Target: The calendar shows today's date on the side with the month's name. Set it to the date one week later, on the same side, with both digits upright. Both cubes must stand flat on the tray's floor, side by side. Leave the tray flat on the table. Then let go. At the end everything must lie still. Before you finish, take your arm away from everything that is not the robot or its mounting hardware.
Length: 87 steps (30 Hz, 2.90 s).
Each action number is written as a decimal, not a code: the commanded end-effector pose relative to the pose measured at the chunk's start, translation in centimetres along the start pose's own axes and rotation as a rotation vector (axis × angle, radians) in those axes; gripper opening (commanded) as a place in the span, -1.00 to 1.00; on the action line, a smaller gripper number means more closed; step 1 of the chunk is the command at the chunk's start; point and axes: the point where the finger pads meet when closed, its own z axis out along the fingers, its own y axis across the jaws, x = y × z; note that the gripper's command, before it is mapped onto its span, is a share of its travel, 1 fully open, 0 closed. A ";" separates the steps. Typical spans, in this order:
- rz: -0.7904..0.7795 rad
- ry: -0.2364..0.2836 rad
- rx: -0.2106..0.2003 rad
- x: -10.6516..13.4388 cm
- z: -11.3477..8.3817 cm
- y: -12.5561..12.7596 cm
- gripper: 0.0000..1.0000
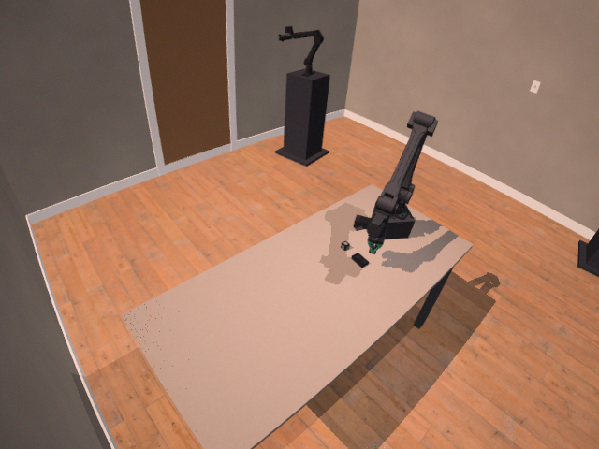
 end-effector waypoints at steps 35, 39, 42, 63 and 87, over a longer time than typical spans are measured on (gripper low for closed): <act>-0.985 -0.030 -0.052 4.0 -0.6 5.6 -0.51; -0.991 -0.031 -0.055 4.3 -0.8 5.7 -0.51; -0.991 -0.031 -0.055 4.3 -0.8 5.7 -0.51; -0.979 -0.005 -0.013 4.6 5.4 3.3 -0.51; -0.979 -0.015 -0.030 4.6 9.7 3.9 -0.51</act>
